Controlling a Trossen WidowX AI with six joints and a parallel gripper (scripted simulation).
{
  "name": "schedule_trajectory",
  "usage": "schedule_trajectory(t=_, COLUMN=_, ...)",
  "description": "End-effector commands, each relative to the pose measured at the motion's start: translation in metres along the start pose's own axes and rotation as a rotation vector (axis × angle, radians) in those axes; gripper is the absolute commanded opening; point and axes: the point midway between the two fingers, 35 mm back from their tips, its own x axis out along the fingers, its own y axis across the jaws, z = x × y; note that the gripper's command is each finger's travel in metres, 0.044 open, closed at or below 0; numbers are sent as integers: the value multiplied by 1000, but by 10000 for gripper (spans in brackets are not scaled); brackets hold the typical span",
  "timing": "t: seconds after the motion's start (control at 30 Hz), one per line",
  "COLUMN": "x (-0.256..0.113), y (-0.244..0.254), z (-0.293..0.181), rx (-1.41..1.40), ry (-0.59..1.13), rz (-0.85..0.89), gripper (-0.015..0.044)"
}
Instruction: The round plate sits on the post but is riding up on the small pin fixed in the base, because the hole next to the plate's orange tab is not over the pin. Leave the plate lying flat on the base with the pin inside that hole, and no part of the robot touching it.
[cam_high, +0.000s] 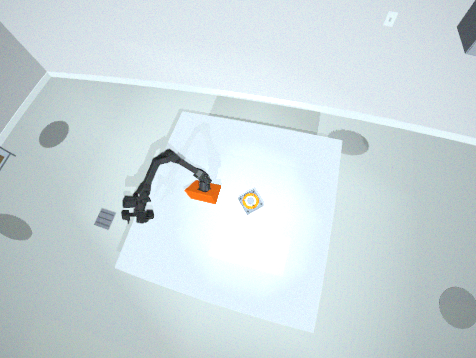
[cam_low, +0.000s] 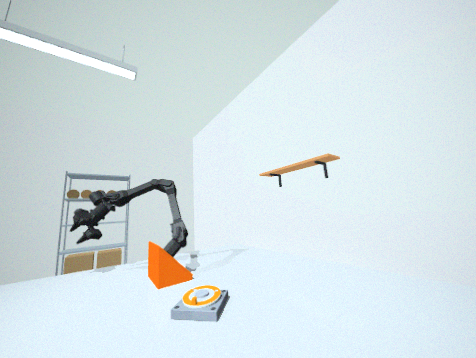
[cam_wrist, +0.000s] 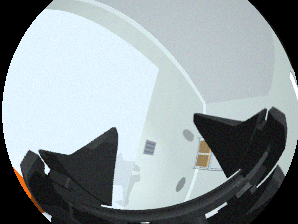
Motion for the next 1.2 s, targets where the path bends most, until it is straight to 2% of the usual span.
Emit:
schedule_trajectory(t=0.0, x=-2, y=0, z=4, rx=-4, ry=-7, rz=-1, gripper=374)
schedule_trajectory(t=0.13, x=-35, y=8, z=78, rx=-82, ry=-138, rz=-6, gripper=269)
schedule_trajectory(t=0.3, x=-62, y=24, z=130, rx=-140, ry=-227, rz=10, gripper=137)
schedule_trajectory(t=0.47, x=-104, y=68, z=204, rx=-227, ry=-334, rz=76, gripper=6)
schedule_trajectory(t=0.63, x=-138, y=105, z=247, rx=-363, ry=-368, rz=70, gripper=0)
schedule_trajectory(t=0.83, x=-178, y=165, z=291, rx=-442, ry=-439, rz=165, gripper=0)
schedule_trajectory(t=0.9, x=-199, y=200, z=308, rx=-484, ry=-465, rz=222, gripper=0)
schedule_trajectory(t=1.17, x=-253, y=305, z=330, rx=-605, ry=-475, rz=367, gripper=0)
